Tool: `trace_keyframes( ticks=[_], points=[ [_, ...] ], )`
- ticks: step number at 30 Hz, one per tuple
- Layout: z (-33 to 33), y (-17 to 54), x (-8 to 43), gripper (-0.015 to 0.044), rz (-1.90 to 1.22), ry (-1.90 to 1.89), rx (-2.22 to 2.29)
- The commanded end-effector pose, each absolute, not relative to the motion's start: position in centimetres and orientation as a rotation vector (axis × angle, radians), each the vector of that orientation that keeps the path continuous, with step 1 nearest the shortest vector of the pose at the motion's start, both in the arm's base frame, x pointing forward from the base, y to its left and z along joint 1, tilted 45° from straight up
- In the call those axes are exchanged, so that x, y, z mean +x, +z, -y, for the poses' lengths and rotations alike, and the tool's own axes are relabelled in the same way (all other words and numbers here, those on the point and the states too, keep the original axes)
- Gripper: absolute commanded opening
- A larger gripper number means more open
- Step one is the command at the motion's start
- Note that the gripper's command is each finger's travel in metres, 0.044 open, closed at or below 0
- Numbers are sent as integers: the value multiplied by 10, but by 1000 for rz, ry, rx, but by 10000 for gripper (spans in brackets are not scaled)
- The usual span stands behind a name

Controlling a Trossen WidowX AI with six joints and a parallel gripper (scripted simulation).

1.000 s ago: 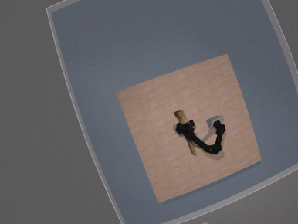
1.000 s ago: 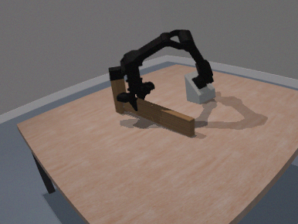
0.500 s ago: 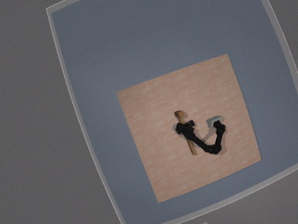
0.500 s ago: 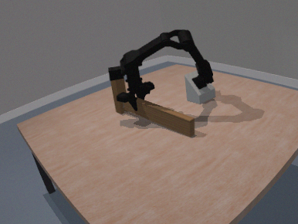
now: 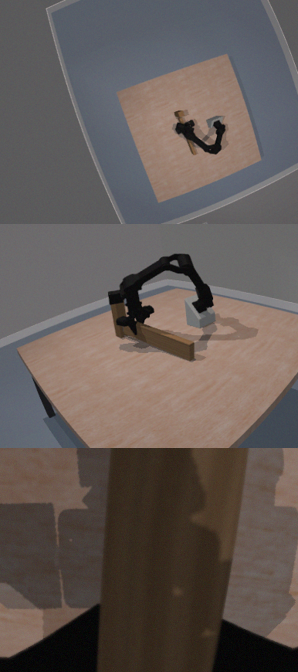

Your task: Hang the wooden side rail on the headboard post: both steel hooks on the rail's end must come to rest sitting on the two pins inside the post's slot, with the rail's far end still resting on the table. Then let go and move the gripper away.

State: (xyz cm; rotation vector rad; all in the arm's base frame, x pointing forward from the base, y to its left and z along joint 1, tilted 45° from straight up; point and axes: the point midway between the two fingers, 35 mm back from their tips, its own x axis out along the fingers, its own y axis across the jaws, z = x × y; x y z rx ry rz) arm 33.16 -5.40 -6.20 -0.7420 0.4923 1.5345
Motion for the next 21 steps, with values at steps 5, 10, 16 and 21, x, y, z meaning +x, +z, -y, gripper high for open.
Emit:
trace_keyframes(
  ticks=[5, 10, 16, 21],
  points=[
    [60, -63, 332, 0, -493, 1524, -753],
    [60, -63, 332, 0, -493, 1524, -753],
    [60, -64, 331, 0, -493, 1524, -753],
    [60, -65, 330, 0, -494, 1524, -753]
  ],
)
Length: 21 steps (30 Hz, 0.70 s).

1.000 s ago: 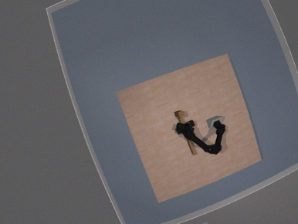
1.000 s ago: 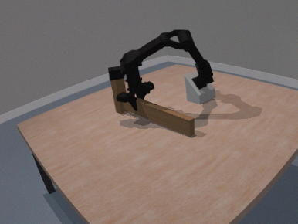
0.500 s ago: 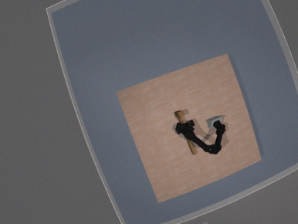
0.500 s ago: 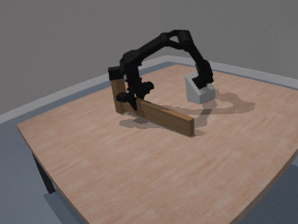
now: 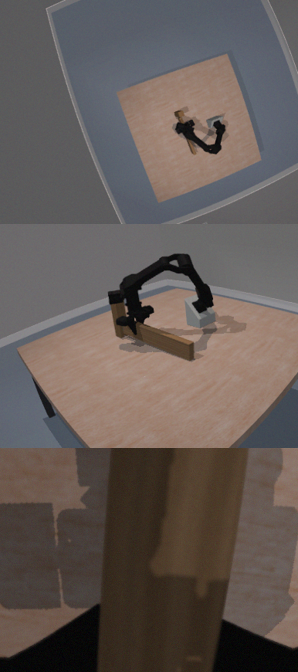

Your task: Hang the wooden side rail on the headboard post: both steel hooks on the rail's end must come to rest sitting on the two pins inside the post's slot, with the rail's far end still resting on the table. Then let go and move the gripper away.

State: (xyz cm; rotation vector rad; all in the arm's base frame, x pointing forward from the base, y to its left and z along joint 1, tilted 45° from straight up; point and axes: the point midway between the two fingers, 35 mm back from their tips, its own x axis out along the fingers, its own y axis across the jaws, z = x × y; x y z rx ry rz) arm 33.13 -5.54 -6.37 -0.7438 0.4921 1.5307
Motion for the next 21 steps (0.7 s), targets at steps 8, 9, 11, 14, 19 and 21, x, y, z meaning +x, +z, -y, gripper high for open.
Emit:
trace_keyframes(
  ticks=[8, 9, 11, 14, 19, 21],
  points=[
    [61, -65, 330, 0, -494, 1524, -753],
    [61, -66, 330, 0, -494, 1524, -753],
    [61, -66, 330, 0, -494, 1524, -753],
    [61, -66, 330, 0, -494, 1524, -753],
    [62, -66, 331, 0, -494, 1524, -753],
    [62, -66, 331, 0, -494, 1524, -753]
  ],
)
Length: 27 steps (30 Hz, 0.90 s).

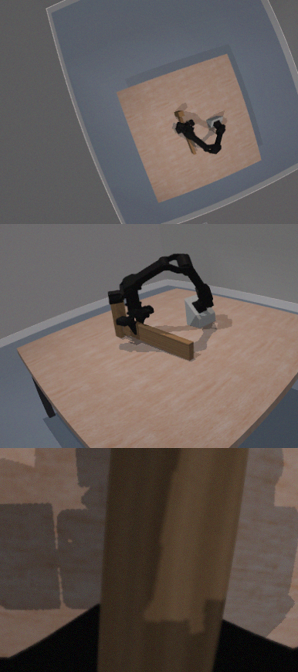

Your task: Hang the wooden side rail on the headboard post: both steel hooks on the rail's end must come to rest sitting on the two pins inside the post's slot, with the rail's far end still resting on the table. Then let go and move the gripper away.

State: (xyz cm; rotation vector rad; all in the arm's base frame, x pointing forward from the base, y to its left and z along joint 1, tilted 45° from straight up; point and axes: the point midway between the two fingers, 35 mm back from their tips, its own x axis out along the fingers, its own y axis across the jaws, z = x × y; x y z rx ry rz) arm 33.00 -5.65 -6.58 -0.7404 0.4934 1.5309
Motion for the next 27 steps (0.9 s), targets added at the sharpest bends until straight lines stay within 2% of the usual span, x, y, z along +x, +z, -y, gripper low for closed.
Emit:
trace_keyframes(
  ticks=[1, 27],
  points=[
    [62, -66, 331, 0, -494, 1524, -753],
    [65, -66, 333, 0, -494, 1524, -753]
  ],
)
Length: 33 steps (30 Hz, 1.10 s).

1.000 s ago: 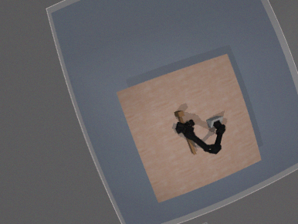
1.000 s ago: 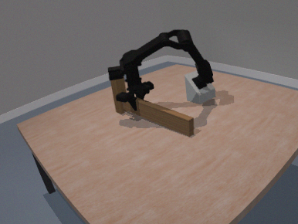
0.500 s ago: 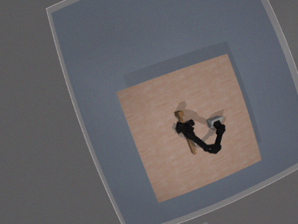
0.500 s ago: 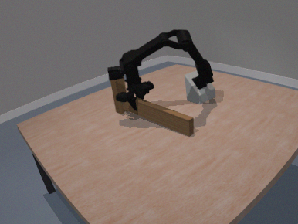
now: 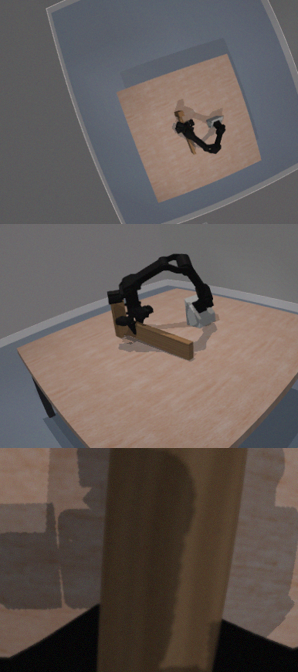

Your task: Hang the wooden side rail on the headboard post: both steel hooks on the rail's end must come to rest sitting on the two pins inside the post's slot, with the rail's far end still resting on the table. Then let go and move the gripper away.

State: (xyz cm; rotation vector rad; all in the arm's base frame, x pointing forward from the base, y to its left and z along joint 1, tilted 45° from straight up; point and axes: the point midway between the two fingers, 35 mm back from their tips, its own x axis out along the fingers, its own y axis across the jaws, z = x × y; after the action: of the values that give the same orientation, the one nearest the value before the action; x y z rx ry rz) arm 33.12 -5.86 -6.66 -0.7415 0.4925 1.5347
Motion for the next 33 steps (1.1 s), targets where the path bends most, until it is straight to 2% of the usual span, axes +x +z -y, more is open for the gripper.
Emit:
trace_keyframes(
  ticks=[1, 33],
  points=[
    [65, -66, 333, 0, -494, 1524, -753],
    [66, -70, 330, 0, -494, 1524, -754]
  ],
)
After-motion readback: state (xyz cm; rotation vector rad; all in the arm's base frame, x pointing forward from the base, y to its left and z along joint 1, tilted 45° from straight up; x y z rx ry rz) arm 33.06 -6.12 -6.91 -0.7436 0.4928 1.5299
